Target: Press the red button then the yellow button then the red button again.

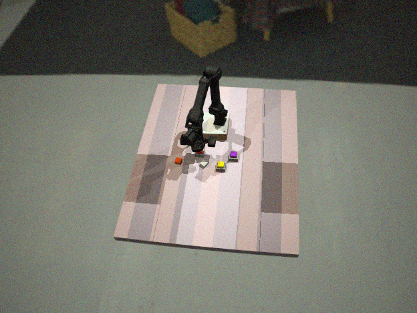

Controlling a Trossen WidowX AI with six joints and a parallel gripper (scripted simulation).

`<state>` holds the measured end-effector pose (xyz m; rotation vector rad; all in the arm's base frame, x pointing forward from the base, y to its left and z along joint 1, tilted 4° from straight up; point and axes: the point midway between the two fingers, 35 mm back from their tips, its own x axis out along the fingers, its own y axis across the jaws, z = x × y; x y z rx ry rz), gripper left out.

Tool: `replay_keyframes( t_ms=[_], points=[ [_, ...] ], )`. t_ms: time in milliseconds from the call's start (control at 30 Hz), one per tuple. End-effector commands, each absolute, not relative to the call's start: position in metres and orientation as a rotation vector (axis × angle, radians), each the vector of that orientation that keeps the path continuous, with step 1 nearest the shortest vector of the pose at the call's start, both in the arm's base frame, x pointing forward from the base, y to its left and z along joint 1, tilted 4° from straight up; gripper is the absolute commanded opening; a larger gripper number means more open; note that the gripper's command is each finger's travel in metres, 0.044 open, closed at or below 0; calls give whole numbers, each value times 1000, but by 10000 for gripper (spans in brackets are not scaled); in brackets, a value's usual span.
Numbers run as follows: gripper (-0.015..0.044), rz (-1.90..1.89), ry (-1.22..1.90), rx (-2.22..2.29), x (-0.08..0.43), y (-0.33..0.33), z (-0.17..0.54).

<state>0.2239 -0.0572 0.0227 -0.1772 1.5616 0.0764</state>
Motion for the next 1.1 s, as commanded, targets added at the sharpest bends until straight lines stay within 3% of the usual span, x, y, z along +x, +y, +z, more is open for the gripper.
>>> replay_keyframes(
  t_ms=[0,633,900,1067],
  points=[
    [20,80,1572,-180,221,-57,16],
    [20,80,1572,-180,221,-57,16],
    [20,80,1572,-179,221,-55,50],
    [151,96,1559,-186,234,-33,55]
  ],
)
